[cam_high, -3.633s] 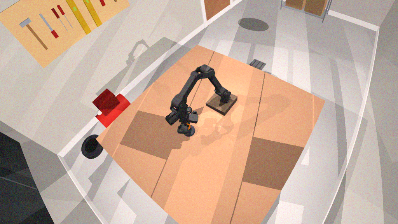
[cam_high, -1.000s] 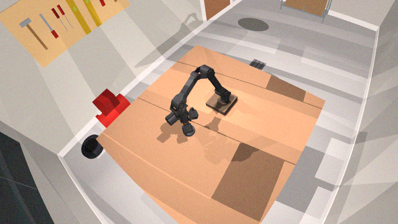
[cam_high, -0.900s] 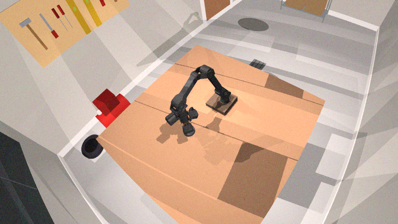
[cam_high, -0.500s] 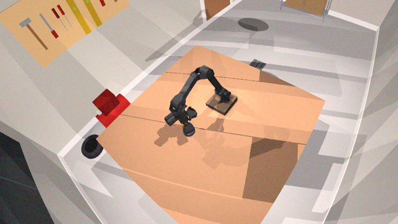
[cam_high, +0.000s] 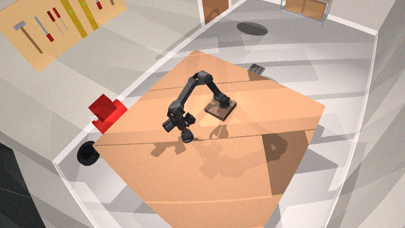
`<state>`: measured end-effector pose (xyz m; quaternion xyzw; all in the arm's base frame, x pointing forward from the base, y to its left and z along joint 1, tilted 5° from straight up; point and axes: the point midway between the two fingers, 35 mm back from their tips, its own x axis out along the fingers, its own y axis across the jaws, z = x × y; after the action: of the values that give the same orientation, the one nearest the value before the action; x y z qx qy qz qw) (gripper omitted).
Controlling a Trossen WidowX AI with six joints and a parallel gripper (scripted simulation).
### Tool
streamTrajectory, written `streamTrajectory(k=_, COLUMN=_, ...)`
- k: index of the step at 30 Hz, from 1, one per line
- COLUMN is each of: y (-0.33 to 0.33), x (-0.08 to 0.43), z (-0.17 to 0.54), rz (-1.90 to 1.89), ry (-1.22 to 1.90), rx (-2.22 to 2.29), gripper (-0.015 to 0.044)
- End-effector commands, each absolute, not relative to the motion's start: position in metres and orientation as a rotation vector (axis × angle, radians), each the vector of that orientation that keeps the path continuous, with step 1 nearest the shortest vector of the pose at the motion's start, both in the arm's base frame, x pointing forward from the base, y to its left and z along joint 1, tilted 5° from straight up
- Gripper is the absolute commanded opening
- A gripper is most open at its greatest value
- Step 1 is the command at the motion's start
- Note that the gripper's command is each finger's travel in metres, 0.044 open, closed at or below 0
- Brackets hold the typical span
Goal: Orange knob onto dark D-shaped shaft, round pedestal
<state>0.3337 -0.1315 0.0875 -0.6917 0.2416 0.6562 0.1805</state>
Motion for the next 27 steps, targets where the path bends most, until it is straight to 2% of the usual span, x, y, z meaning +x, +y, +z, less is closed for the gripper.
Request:
streamTrajectory(k=1, y=-0.1317, x=0.3352, z=0.0913, rz=1.846, ry=0.679, rx=-1.964, gripper=0.0000)
streamTrajectory(k=9, y=-0.1308, x=0.3336, z=0.0937, rz=1.718, ry=0.817, rx=-1.847, gripper=0.0000)
streamTrajectory(k=18, y=-0.1294, x=0.3305, z=0.0928, rz=1.262, ry=1.185, rx=-1.416, gripper=0.0000)
streamTrajectory(k=27, y=-0.1283, x=0.3269, z=0.0895, rz=0.780, ry=1.419, rx=-0.945, gripper=0.0000)
